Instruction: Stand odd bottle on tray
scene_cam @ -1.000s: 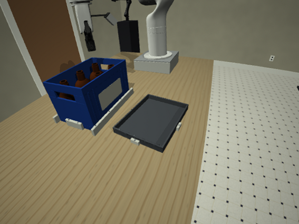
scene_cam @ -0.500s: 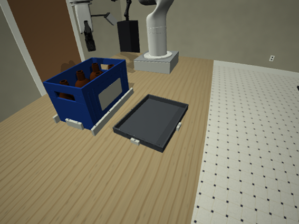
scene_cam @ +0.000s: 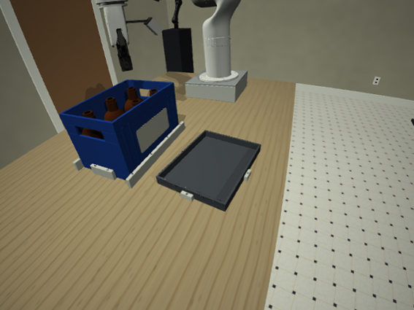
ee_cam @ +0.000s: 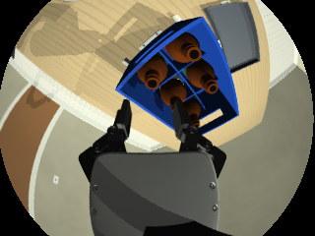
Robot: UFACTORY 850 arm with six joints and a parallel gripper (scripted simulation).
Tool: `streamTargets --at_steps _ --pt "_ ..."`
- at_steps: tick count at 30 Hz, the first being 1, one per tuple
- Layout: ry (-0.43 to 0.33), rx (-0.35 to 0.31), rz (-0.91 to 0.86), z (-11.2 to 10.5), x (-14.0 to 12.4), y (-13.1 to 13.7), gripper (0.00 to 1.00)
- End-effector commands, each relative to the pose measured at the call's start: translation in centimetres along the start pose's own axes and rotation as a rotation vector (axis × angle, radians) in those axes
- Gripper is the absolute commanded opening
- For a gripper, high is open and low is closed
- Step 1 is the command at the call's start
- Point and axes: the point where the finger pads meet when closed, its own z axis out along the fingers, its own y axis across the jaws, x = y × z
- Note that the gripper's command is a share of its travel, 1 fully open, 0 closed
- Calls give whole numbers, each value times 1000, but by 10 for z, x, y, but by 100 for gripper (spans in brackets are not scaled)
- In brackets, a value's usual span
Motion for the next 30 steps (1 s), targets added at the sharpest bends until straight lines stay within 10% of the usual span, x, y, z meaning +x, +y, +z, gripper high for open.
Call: streamTargets --at_steps 1,30 --pt "-2 -1 0 0 -1 0 65" --pt "-2 -1 0 25 -1 0 65"
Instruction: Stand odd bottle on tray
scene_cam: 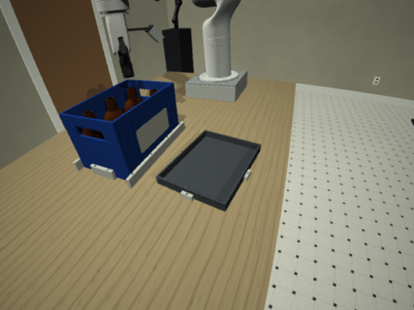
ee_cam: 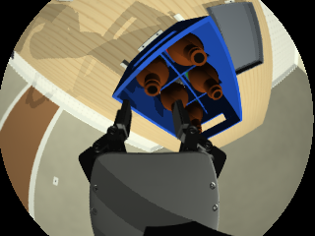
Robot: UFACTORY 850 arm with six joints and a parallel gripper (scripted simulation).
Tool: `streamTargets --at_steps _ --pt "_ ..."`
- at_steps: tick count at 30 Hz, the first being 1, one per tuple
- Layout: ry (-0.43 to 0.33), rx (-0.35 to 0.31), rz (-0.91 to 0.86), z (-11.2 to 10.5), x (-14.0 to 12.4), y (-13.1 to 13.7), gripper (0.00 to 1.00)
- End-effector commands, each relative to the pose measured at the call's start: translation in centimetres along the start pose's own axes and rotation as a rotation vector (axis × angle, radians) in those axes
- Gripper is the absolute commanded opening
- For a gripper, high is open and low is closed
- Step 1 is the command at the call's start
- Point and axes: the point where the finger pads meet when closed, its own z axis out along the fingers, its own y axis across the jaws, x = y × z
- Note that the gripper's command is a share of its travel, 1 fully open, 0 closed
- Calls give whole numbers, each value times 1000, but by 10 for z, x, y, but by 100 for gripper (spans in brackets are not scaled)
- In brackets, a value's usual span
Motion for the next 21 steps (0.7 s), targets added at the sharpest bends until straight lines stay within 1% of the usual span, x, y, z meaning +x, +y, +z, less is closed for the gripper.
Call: streamTargets --at_steps 1,6,21 --pt "-2 -1 0 6 -1 0 65" --pt "-2 -1 0 12 -1 0 65" --pt "-2 -1 0 22 -1 0 65"
